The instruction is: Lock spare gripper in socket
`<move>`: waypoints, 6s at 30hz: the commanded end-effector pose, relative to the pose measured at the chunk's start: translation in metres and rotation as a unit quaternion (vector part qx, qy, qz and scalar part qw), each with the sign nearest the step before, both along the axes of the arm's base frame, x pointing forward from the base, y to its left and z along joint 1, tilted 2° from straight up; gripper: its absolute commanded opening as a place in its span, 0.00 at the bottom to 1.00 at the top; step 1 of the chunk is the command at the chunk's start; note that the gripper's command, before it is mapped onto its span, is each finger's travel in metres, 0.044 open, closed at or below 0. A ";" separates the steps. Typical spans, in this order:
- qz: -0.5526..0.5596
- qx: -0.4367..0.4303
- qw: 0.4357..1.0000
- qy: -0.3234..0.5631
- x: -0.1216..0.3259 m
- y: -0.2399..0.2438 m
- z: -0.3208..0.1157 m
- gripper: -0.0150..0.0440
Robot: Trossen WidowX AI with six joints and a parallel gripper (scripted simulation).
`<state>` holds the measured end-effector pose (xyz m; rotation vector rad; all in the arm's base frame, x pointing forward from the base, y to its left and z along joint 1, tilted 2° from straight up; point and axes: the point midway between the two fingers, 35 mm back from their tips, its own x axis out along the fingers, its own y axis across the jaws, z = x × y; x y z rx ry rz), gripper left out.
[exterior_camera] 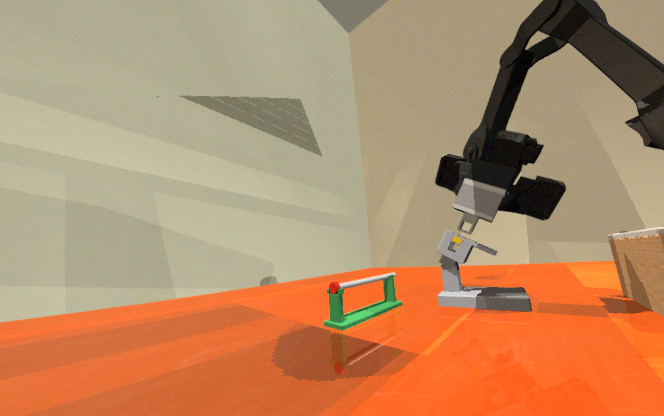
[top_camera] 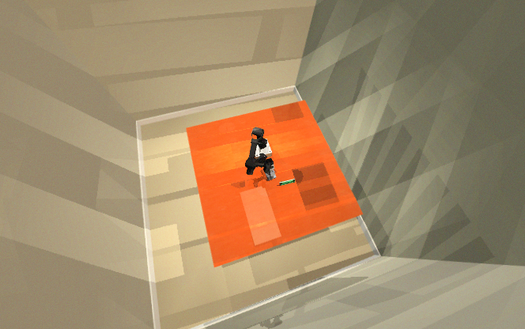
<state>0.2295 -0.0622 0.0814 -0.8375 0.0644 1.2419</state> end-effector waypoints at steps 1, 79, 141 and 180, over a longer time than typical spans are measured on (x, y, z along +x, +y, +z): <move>-0.004 0.004 1.000 -0.001 0.004 0.000 -0.003 0.25; -0.005 0.006 1.000 0.005 0.004 -0.001 -0.001 1.00; -0.047 -0.016 0.999 0.011 -0.020 0.017 0.086 0.96; -0.152 -0.353 0.871 0.307 0.110 0.101 0.043 0.56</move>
